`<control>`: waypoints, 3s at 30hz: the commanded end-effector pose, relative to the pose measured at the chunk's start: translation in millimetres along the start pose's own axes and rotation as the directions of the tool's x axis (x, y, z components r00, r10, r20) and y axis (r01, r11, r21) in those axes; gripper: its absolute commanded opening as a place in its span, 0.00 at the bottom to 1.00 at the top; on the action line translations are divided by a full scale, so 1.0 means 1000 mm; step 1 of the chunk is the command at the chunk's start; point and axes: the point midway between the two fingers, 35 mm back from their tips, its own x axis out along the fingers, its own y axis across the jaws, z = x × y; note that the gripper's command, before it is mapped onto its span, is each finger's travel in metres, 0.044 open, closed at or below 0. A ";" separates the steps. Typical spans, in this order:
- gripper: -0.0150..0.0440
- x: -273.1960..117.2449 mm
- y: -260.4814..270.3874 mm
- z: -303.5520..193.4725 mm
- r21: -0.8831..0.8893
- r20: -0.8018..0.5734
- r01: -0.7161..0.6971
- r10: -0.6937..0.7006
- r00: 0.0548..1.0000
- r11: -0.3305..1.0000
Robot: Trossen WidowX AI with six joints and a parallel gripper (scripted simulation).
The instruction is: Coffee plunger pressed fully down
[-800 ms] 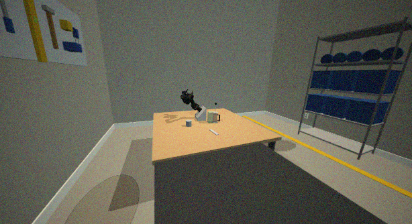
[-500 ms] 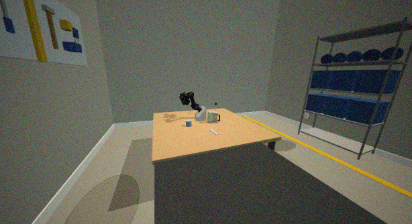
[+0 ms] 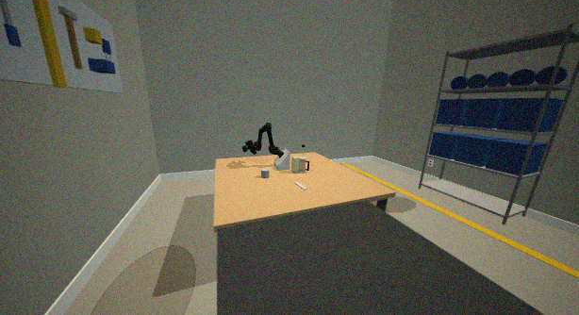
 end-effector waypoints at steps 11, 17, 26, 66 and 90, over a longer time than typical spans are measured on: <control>1.00 -0.151 0.125 -0.063 0.004 -0.407 -0.657 0.602 0.687 0.754; 1.00 -0.232 0.140 -0.074 0.067 -0.508 -0.837 0.740 0.440 0.543; 1.00 -0.378 0.107 -0.072 0.147 -0.631 -0.984 0.776 -0.013 0.104; 1.00 -0.406 -0.427 0.079 -0.231 -0.533 0.485 -0.307 -0.789 -0.843; 1.00 -0.390 -0.428 0.019 -0.313 -0.522 0.539 -0.333 -0.785 -0.782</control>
